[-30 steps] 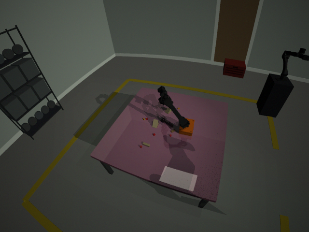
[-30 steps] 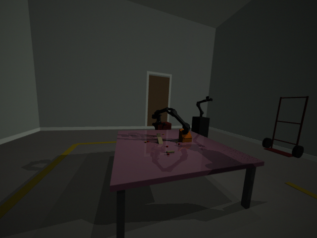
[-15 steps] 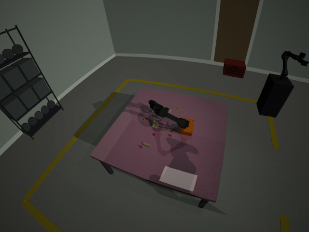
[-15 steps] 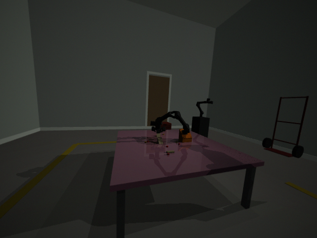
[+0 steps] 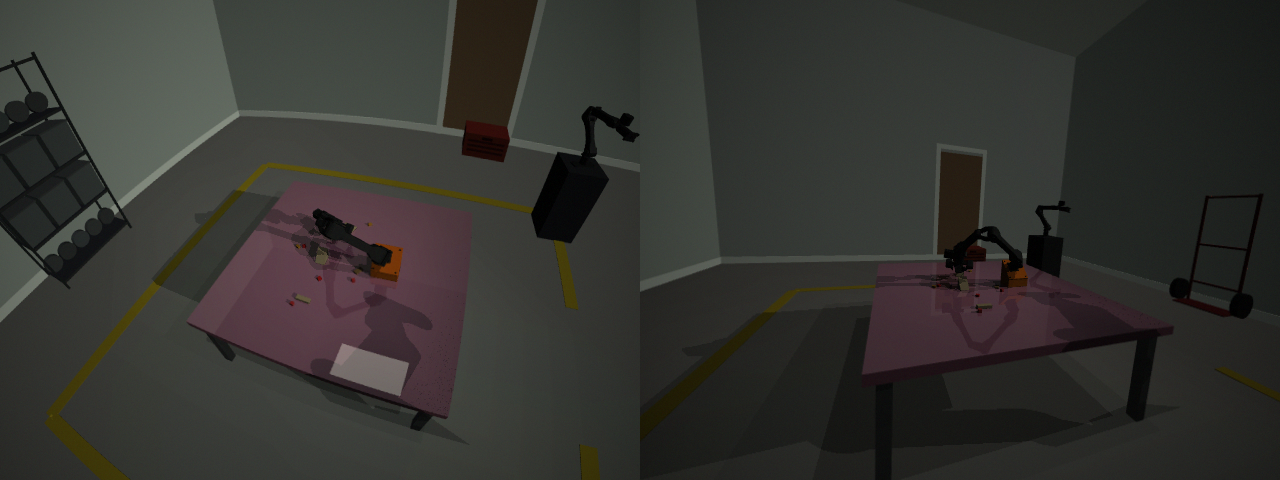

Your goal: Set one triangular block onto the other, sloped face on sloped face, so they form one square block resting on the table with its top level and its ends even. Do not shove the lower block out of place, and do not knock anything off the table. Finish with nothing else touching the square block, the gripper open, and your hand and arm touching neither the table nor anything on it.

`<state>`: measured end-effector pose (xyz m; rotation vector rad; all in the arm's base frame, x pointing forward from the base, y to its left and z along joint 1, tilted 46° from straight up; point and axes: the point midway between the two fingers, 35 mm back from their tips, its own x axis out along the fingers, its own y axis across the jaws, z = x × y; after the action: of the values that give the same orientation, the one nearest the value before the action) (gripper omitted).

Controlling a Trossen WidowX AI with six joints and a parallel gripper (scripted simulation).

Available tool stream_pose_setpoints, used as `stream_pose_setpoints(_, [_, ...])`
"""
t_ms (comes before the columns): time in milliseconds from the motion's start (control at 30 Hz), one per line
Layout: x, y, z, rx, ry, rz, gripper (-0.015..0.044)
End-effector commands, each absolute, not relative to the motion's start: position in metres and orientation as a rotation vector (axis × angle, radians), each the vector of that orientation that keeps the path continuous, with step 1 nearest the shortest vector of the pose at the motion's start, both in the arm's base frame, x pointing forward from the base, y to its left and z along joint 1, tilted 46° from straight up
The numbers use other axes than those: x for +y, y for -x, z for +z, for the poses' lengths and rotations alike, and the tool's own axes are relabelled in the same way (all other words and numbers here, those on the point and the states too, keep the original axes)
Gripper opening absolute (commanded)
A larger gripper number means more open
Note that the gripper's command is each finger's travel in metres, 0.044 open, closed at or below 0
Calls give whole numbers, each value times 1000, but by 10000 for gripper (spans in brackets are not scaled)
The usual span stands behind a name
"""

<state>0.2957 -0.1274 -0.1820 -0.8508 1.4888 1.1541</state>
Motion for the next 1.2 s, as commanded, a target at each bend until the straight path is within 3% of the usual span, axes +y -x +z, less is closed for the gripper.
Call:
stream_pose_setpoints(0, [-123,-280,-219,1500,847,1160,440])
stream_pose_setpoints(533, [-123,-278,-225,1499,847,1160,440])
stream_pose_setpoints(800, [-122,-278,-224,1497,839,1161,230])
stream_pose_setpoints(1033, [-122,-278,-224,1497,839,1161,183])
stream_pose_setpoints(1167, [-122,-278,-224,1497,839,1161,78])
